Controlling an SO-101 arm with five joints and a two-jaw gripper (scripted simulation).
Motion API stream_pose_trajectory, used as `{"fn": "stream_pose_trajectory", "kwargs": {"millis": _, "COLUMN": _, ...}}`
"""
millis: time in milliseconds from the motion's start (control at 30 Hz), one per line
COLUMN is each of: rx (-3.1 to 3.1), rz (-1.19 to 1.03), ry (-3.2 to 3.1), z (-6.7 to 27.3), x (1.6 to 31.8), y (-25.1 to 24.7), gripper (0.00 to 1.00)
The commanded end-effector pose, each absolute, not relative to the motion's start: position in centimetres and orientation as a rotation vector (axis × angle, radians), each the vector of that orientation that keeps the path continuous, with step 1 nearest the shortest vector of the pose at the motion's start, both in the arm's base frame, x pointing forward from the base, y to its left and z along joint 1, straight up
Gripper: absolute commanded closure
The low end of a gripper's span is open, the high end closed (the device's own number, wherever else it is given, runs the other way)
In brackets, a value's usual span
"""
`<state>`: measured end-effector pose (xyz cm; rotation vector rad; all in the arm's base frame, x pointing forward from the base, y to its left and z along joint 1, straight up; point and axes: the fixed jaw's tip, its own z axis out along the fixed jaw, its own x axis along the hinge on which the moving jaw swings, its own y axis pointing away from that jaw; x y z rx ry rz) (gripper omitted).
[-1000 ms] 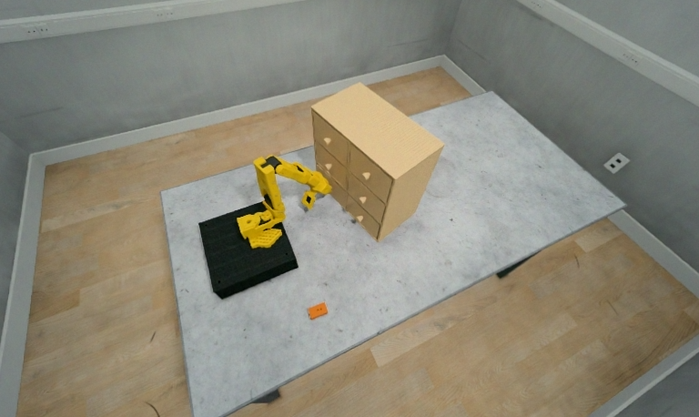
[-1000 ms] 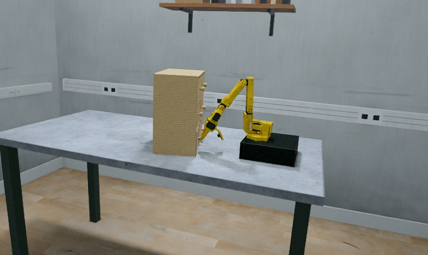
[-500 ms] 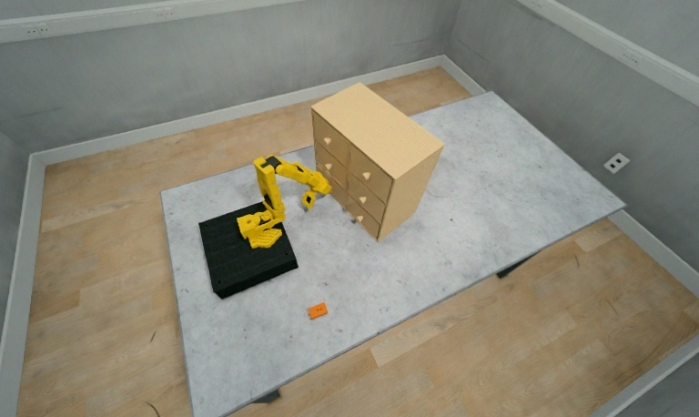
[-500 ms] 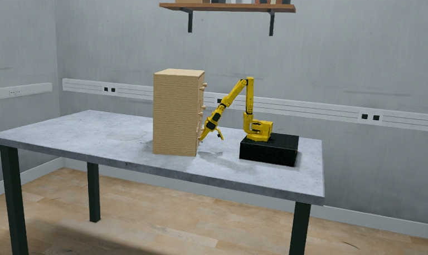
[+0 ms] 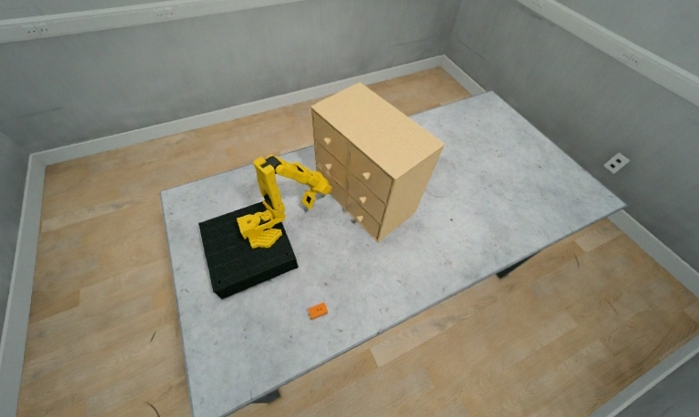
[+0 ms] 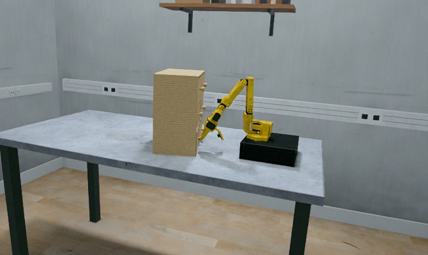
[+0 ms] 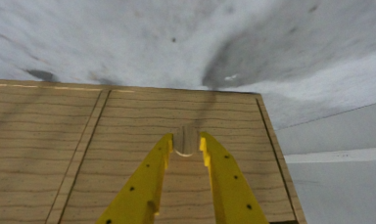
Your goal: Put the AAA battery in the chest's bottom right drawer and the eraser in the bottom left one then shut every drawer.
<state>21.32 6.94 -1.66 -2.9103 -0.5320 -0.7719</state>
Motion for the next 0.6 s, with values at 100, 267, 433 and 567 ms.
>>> {"fn": "stream_pose_trajectory", "kwargs": {"millis": 100, "rx": -2.904, "rz": -0.776, "ry": -0.534, "z": -1.62, "x": 21.47, "y": 7.11, "gripper": 1.00}}
{"fn": "stream_pose_trajectory", "kwargs": {"millis": 267, "rx": -2.905, "rz": -0.773, "ry": -0.534, "z": -1.64, "x": 21.31, "y": 7.04, "gripper": 1.00}}
{"fn": "stream_pose_trajectory", "kwargs": {"millis": 433, "rx": -2.905, "rz": -0.773, "ry": -0.534, "z": -1.64, "x": 21.31, "y": 7.04, "gripper": 0.99}}
{"fn": "stream_pose_trajectory", "kwargs": {"millis": 567, "rx": -2.905, "rz": -0.773, "ry": -0.534, "z": -1.64, "x": 21.31, "y": 7.04, "gripper": 0.96}}
